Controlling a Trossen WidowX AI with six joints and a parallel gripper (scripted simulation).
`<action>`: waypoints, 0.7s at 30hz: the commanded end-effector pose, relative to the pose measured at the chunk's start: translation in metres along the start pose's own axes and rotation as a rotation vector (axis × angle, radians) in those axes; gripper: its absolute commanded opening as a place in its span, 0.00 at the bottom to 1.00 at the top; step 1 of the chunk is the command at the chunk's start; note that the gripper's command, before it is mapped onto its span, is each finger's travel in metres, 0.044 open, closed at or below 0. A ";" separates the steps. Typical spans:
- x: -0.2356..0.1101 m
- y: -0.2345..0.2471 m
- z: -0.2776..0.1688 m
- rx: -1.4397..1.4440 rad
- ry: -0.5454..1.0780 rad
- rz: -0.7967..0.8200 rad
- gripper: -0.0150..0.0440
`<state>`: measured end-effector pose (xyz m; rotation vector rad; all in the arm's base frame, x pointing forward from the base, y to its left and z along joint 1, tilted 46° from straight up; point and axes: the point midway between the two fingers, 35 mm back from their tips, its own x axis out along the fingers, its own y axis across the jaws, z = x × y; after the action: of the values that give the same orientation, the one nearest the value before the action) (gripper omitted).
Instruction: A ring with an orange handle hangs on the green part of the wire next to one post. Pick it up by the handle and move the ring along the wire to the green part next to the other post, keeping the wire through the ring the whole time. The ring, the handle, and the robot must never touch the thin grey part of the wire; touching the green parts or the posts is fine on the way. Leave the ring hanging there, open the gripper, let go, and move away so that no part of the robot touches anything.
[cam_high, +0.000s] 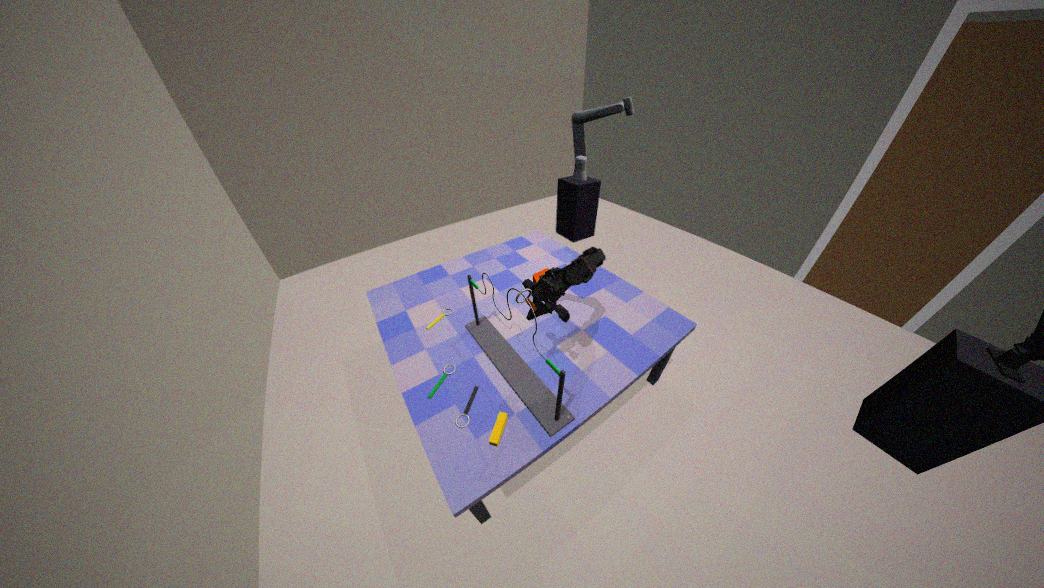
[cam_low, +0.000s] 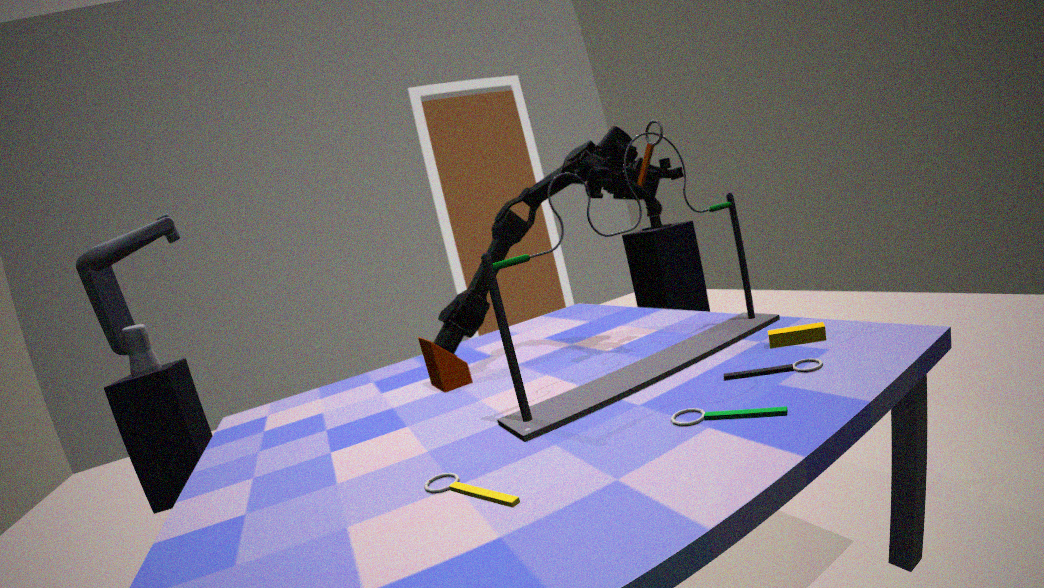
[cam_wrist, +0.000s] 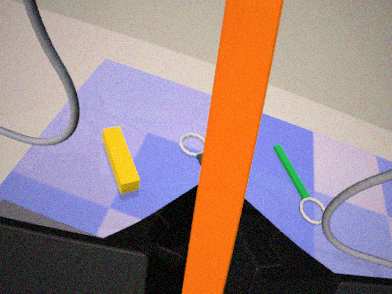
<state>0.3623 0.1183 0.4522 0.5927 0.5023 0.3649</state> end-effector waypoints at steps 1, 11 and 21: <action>0.000 0.001 -0.002 0.051 -0.003 0.027 0.00; 0.000 0.005 -0.001 0.163 -0.018 0.091 0.00; 0.000 0.009 0.000 0.275 -0.033 0.154 0.00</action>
<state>0.3621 0.1248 0.4581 0.8612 0.4792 0.4255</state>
